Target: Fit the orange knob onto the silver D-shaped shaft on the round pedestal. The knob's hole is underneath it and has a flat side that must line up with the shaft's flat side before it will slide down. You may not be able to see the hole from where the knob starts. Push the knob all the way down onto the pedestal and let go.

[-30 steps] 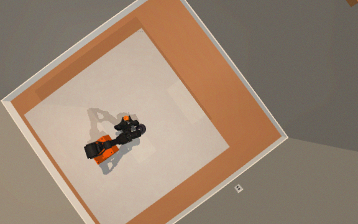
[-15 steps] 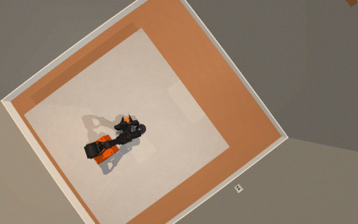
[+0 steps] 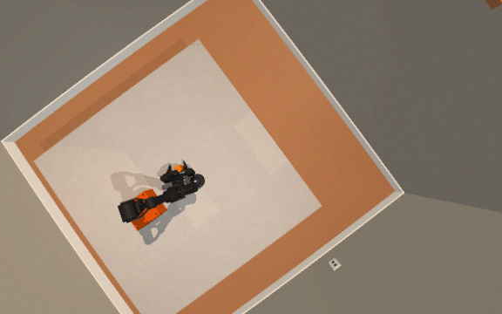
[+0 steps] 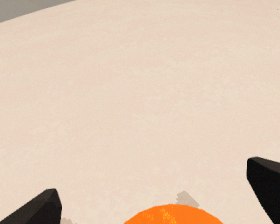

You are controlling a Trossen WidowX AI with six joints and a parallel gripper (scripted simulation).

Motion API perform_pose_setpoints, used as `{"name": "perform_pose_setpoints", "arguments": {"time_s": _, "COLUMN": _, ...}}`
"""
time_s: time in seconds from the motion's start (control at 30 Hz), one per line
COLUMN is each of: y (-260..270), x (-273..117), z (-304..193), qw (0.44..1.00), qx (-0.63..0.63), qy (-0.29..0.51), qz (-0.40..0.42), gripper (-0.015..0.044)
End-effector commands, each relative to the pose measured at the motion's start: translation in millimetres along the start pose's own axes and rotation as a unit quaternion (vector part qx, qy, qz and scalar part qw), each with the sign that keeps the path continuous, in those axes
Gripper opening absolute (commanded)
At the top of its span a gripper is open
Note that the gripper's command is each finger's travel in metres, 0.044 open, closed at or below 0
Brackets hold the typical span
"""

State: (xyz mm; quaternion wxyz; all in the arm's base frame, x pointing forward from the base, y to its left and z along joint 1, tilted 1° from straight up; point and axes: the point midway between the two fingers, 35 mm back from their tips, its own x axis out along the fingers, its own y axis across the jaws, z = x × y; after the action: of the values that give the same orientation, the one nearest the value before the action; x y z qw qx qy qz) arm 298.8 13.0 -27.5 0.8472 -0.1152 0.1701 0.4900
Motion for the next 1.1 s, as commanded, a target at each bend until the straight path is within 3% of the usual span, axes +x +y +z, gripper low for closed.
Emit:
{"name": "perform_pose_setpoints", "arguments": {"time_s": 0.0, "y": 0, "x": 0, "z": 0, "qw": 1.000, "qx": 0.001, "qy": -0.002, "qz": 0.000, "gripper": 0.0440}}
{"name": "perform_pose_setpoints", "arguments": {"time_s": 0.47, "y": -1, "x": -33, "z": 73, "qw": 1.000, "qx": 0.001, "qy": 0.008, "qz": 0.001, "gripper": 0.0440}}
{"name": "perform_pose_setpoints", "arguments": {"time_s": 0.67, "y": -3, "x": -19, "z": 65, "qw": 0.965, "qx": 0.038, "qy": 0.258, "qz": 0.034, "gripper": 0.0440}}
{"name": "perform_pose_setpoints", "arguments": {"time_s": 0.87, "y": -1, "x": -42, "z": 87, "qw": 0.861, "qx": 0.008, "qy": 0.508, "qz": 0.006, "gripper": 0.0440}}
{"name": "perform_pose_setpoints", "arguments": {"time_s": 1.07, "y": -1, "x": -47, "z": 92, "qw": 0.846, "qx": 0.000, "qy": 0.533, "qz": -0.001, "gripper": 0.0440}}
